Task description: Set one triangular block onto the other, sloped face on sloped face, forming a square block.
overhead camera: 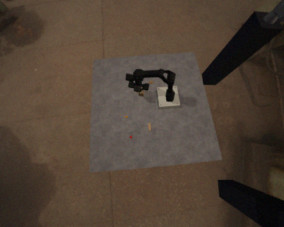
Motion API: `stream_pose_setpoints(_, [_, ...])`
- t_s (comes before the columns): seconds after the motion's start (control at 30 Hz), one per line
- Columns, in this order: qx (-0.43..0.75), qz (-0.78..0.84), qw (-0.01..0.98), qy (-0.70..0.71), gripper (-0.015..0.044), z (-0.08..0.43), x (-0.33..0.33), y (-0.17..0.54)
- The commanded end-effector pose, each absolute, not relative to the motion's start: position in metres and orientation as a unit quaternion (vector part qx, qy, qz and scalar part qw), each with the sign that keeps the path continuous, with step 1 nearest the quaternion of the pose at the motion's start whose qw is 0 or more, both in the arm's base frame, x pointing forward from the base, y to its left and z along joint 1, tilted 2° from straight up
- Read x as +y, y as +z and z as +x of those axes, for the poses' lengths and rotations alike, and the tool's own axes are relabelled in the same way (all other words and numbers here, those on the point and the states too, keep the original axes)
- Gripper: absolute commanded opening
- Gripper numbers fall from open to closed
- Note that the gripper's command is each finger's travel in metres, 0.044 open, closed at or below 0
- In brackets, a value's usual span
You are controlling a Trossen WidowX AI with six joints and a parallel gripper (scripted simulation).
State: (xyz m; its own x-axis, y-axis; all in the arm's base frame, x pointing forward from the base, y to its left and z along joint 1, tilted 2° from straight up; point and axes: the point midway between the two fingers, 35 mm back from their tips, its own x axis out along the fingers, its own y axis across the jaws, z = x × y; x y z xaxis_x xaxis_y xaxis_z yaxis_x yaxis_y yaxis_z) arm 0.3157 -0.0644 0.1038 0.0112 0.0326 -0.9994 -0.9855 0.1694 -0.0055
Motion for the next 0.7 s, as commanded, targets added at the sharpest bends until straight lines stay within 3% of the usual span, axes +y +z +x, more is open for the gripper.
stream_pose_setpoints(0.0, [0.528, -0.454, 0.550, 0.461, 0.0000, 0.311, -0.085, 0.110])
stream_pose_setpoints(0.67, [0.525, -0.461, 0.544, 0.465, 0.0000, 0.281, -0.159, 0.122])
